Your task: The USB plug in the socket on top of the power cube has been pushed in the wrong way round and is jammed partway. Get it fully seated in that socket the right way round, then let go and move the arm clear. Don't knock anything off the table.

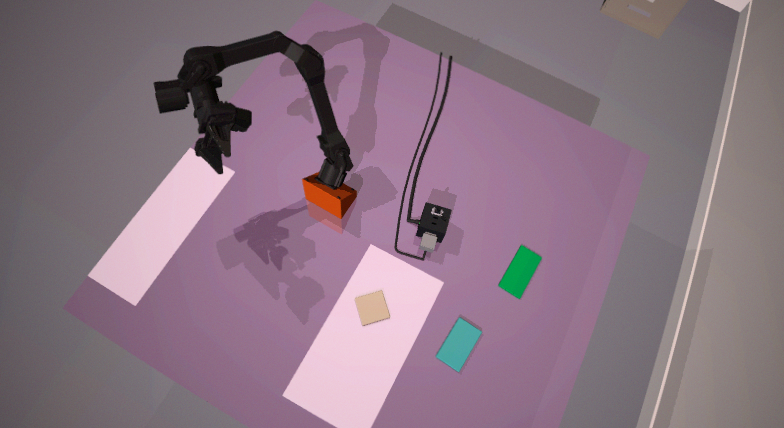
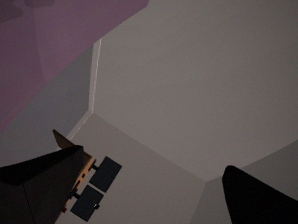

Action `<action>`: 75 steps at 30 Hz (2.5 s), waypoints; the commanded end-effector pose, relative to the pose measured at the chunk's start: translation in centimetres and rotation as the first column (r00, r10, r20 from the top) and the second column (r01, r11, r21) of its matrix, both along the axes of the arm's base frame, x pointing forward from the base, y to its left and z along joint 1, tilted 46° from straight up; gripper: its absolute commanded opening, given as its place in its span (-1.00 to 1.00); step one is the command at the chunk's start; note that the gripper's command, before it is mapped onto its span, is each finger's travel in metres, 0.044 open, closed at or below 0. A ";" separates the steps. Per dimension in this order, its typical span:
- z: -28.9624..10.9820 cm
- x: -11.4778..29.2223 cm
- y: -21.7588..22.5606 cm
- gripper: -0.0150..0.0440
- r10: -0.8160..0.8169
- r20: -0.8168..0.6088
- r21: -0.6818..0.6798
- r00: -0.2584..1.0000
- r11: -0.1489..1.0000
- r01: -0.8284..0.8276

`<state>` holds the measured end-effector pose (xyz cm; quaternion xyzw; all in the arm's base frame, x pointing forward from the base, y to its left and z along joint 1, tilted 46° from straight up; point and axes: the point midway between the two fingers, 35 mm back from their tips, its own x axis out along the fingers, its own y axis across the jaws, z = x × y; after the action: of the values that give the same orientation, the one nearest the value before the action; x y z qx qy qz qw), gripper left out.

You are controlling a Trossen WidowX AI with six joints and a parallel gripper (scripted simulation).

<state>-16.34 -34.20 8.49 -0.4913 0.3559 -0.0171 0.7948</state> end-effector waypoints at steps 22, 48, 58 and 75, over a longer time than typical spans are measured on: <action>1.4 23.8 -0.1 1.00 0.423 -0.893 -0.408 0.156 -0.612 -0.678; 2.6 41.1 13.0 1.00 -0.077 -0.678 0.710 0.731 -0.327 0.623; 3.4 45.2 20.0 1.00 0.364 -0.357 0.927 0.860 0.255 0.277; 4.1 47.4 31.1 1.00 0.972 -0.059 0.700 0.226 0.201 -0.685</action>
<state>31.15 -7.10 12.18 -0.1994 0.3110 0.5755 0.7296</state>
